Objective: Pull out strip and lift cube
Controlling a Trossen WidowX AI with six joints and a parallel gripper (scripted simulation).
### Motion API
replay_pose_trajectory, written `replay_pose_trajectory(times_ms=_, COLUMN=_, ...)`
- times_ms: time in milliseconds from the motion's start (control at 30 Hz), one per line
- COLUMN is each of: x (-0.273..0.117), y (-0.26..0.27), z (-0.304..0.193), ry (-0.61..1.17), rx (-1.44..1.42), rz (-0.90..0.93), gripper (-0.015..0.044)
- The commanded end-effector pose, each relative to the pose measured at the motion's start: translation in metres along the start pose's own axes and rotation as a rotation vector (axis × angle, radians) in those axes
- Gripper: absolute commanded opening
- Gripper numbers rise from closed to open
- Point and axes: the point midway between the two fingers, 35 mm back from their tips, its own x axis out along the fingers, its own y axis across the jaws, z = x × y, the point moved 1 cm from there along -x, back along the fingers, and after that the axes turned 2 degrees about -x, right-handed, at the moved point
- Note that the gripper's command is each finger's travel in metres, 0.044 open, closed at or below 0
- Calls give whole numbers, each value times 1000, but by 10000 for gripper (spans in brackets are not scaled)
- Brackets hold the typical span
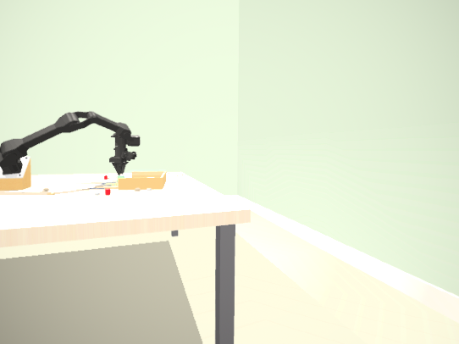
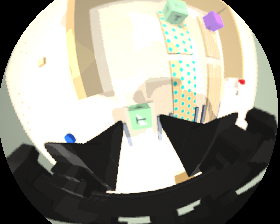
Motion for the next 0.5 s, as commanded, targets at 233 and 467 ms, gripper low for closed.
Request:
replay_pose_trajectory(times_ms=233, x=18, y=0, z=-1, ry=-2, rx=-8, rz=-4, gripper=250)
replay_pose_trajectory(times_ms=467, x=29, y=-1, z=-1, ry=-2, rx=-8, rz=-5, gripper=250)
